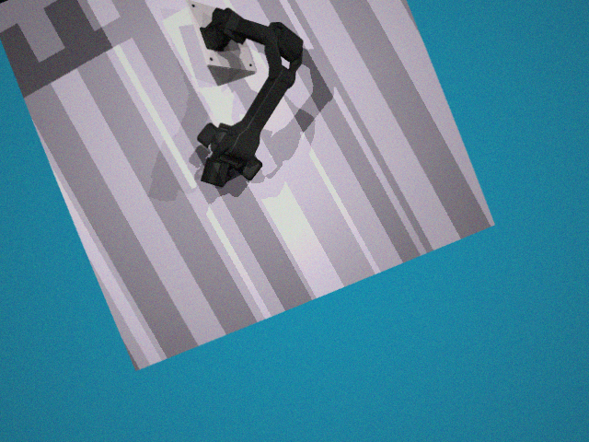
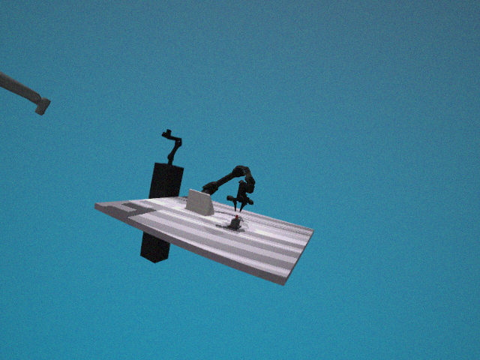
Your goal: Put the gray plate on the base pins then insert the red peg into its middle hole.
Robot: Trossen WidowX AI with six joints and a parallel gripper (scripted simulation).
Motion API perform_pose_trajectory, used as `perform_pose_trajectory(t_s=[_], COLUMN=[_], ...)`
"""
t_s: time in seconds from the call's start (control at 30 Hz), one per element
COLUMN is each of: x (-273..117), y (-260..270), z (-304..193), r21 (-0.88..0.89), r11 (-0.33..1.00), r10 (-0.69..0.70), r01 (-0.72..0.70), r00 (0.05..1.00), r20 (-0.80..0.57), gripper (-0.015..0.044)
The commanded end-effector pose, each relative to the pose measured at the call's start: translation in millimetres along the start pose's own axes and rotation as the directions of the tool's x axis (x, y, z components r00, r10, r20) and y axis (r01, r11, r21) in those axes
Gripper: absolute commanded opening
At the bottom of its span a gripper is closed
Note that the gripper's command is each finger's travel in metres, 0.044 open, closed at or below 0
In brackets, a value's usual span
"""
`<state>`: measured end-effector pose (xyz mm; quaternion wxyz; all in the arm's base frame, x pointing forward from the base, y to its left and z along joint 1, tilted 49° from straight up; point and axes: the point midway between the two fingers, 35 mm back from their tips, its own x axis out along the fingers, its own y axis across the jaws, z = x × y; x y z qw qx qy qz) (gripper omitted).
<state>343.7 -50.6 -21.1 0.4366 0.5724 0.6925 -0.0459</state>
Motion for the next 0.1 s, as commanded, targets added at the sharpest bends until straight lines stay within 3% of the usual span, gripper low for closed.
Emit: perform_pose_trajectory(t_s=[0.0,0.07], x=[-3.7,-4.9], y=[0.0,0.1], z=[0.0,-0.5], r21=[-0.004,-0.003], r11=[1.000,1.000], r10=[-0.002,-0.002], r01=[0.002,0.002], r00=[1.000,1.000], r20=[0.004,0.004], gripper=[0.0150,0.0150])
